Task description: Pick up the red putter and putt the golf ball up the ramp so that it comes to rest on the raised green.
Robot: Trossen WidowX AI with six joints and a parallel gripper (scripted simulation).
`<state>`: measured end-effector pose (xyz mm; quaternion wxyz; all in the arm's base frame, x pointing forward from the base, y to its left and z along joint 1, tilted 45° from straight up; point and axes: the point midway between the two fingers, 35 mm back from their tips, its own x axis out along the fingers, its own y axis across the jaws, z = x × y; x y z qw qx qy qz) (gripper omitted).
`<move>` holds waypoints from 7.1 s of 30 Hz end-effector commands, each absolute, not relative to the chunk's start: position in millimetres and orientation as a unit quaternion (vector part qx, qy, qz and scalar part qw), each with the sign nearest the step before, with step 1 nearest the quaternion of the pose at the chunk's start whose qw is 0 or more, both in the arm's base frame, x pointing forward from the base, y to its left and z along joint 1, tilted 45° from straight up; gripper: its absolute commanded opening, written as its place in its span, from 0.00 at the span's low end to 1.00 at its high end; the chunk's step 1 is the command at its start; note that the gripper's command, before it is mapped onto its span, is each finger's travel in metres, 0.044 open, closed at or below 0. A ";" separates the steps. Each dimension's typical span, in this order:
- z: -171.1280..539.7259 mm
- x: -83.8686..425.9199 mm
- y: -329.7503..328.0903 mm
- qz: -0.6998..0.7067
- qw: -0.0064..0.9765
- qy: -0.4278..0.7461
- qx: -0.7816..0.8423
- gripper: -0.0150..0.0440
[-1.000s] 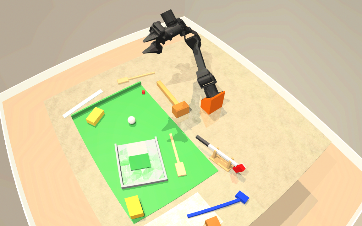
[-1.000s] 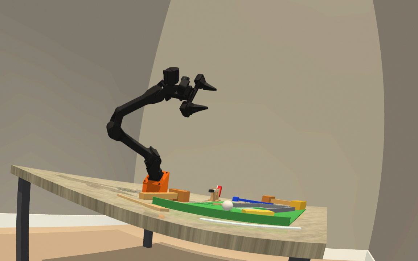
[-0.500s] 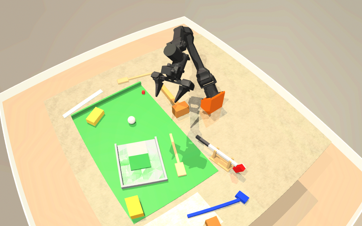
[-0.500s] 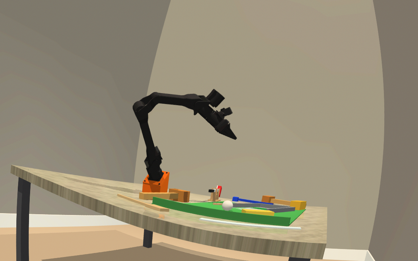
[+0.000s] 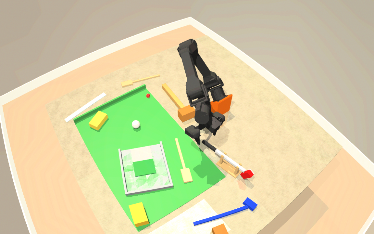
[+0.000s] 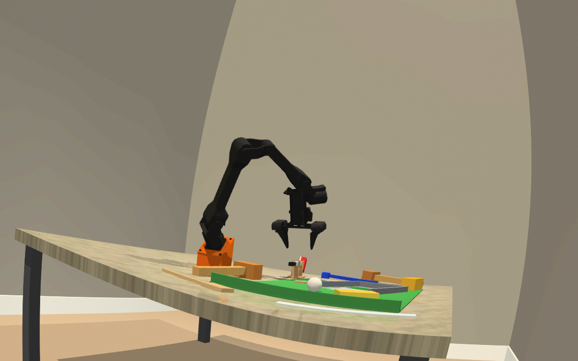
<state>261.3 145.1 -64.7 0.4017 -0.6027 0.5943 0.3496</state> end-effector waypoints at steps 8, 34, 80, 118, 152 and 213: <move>-86.5 241.7 134.0 0.402 0.319 0.609 -0.605 1.00; -121.2 241.8 99.6 0.401 0.319 0.609 -0.605 1.00; -124.8 244.4 99.3 0.402 0.321 0.609 -0.604 0.25; 33.7 264.4 73.6 0.070 0.540 0.710 -0.446 0.25; 157.4 211.2 -46.9 -0.419 0.686 0.585 -0.105 0.25; 126.0 196.3 -113.0 -0.421 0.686 0.584 -0.105 0.25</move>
